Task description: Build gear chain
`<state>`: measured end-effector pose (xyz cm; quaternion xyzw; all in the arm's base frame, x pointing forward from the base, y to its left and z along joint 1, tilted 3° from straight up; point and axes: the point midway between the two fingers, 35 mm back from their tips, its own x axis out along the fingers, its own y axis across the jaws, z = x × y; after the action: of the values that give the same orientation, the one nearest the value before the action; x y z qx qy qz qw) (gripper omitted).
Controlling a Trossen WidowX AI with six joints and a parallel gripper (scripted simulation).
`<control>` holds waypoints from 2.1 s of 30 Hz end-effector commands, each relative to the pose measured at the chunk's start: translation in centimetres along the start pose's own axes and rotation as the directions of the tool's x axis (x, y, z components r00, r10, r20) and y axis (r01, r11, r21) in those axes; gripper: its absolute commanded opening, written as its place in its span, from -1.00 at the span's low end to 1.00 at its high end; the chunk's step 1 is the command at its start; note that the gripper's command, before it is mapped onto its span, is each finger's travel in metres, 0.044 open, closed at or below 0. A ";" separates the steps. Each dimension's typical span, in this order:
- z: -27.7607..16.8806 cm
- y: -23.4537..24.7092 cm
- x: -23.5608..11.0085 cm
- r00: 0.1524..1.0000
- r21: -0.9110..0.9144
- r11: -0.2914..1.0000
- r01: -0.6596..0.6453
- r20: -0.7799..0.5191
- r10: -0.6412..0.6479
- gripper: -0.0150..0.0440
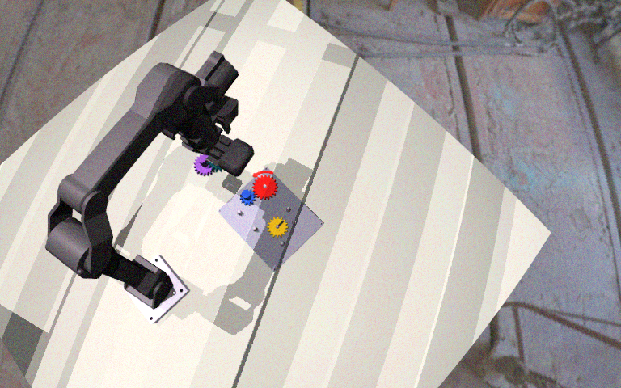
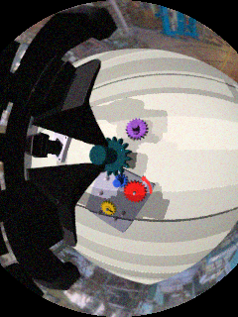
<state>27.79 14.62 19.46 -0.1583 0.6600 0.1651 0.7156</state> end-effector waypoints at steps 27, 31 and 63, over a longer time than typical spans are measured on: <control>-2.2 -3.5 3.3 1.000 -0.004 1.000 0.001 -0.002 -0.001 -0.49; -2.6 -4.0 3.7 1.000 -0.004 1.000 0.002 -0.002 -0.002 -0.49; -6.0 -7.0 7.4 1.000 -0.005 1.000 0.005 -0.004 -0.005 -0.49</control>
<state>26.43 6.17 12.00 -0.1615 0.6612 0.1620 0.7144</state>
